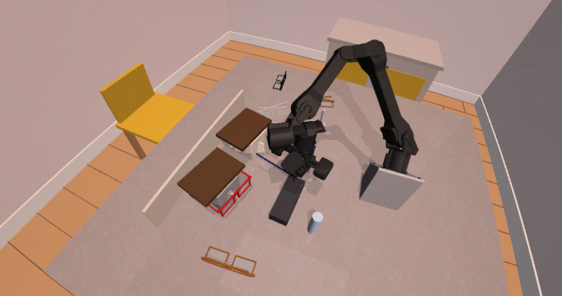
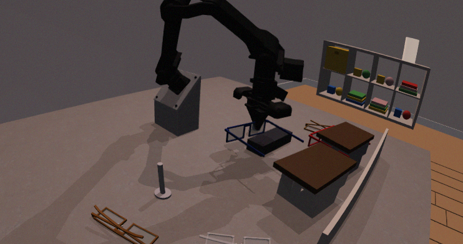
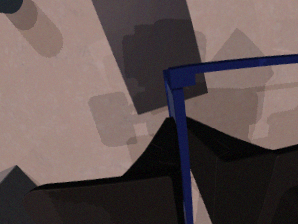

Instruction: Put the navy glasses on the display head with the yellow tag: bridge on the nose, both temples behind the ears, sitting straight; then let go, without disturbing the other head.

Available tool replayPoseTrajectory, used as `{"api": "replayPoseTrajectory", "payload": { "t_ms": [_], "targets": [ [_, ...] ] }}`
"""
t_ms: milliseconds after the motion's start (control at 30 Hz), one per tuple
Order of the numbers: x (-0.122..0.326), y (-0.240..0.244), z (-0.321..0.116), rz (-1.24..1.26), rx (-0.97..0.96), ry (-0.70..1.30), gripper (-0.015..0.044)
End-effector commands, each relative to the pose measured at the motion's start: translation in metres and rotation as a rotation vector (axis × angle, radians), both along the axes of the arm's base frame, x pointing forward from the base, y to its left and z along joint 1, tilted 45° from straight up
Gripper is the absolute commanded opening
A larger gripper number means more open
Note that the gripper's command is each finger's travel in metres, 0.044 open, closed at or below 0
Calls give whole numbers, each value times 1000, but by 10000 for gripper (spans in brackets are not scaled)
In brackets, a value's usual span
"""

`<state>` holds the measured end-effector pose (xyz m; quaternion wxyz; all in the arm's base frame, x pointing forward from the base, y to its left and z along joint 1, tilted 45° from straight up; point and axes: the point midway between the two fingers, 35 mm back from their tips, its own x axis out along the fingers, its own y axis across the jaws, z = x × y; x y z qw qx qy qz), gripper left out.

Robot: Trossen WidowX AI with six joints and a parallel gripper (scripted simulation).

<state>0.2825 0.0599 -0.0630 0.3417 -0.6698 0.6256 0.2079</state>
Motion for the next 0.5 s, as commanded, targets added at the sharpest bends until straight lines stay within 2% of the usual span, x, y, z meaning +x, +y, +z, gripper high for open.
{"api": "replayPoseTrajectory", "payload": {
  "t_ms": [0,467],
  "targets": [
    [1,-4,-4,7,-4,2,0],
    [13,-6,-4,7,-5,2,0]
  ]
}}
